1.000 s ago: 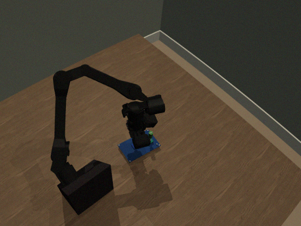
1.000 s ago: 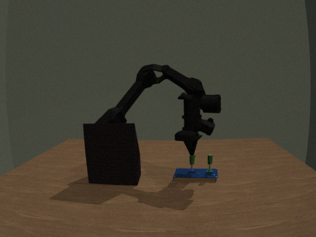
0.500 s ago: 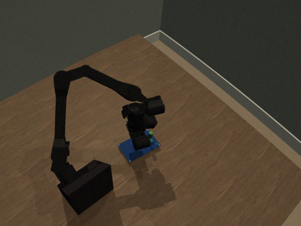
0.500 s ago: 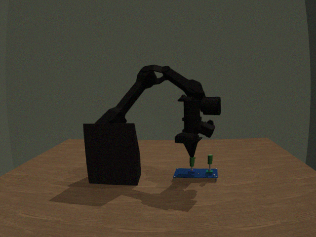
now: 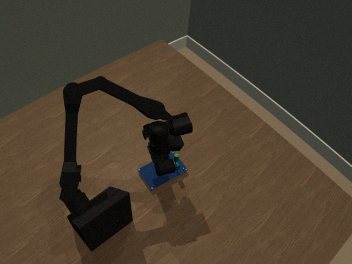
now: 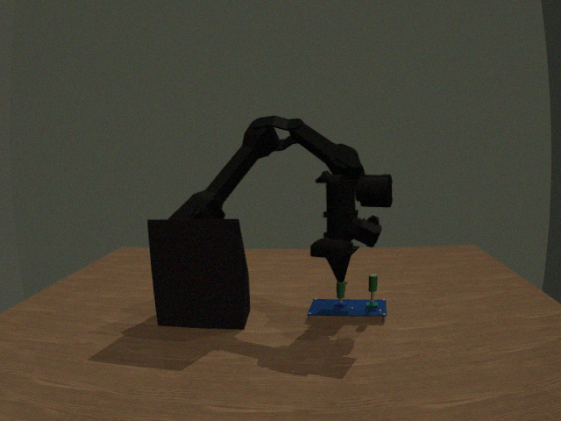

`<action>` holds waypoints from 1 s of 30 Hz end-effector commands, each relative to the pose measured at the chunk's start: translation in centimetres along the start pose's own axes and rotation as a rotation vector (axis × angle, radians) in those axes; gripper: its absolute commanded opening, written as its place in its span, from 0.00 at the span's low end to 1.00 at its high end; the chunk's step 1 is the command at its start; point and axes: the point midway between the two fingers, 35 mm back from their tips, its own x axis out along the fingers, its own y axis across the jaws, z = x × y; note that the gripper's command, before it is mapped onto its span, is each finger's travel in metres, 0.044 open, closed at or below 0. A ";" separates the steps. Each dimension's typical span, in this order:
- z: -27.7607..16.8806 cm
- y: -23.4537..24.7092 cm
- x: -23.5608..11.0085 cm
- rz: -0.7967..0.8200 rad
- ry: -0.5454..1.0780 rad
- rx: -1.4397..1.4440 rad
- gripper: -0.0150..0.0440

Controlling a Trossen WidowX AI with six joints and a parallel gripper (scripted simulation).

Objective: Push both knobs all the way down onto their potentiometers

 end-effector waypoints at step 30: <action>0.0 0.2 1.0 -0.001 0.006 -0.008 0.25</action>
